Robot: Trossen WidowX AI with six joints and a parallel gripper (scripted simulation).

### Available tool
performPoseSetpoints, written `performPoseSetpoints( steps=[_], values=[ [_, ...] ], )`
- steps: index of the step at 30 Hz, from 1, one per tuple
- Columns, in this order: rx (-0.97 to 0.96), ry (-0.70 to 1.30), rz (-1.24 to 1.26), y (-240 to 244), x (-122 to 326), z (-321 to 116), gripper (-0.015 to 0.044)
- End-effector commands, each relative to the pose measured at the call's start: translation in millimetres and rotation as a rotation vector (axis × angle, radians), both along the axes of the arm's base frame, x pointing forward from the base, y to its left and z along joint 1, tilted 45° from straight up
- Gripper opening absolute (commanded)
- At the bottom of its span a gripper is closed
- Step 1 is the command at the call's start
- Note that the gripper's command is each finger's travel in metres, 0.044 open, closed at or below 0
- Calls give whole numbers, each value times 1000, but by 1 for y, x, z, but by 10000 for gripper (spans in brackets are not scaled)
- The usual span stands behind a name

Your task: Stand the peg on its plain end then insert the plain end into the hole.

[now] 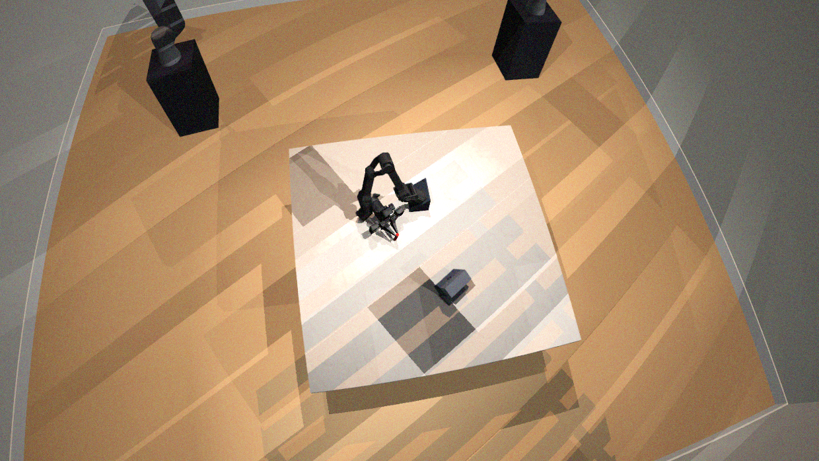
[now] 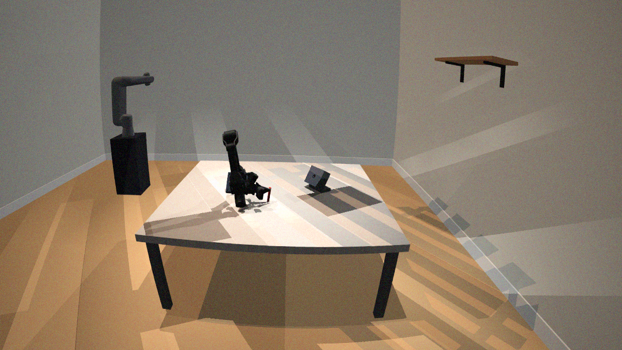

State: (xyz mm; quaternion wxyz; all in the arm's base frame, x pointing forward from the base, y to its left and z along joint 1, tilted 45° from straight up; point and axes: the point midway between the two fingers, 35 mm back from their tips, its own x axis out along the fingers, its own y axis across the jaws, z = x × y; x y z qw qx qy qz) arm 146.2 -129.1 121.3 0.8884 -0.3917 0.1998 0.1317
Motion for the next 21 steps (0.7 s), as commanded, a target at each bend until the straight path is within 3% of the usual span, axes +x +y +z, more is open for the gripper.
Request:
performPoseSetpoints(
  steps=[1,12,15,21],
  values=[
    [0,1,0,-2,-1,-1,50],
    [3,-8,10,-1,-1,0,51],
    [3,-9,11,-1,-1,0,130],
    [3,-9,11,-1,-1,0,130]
  ],
)
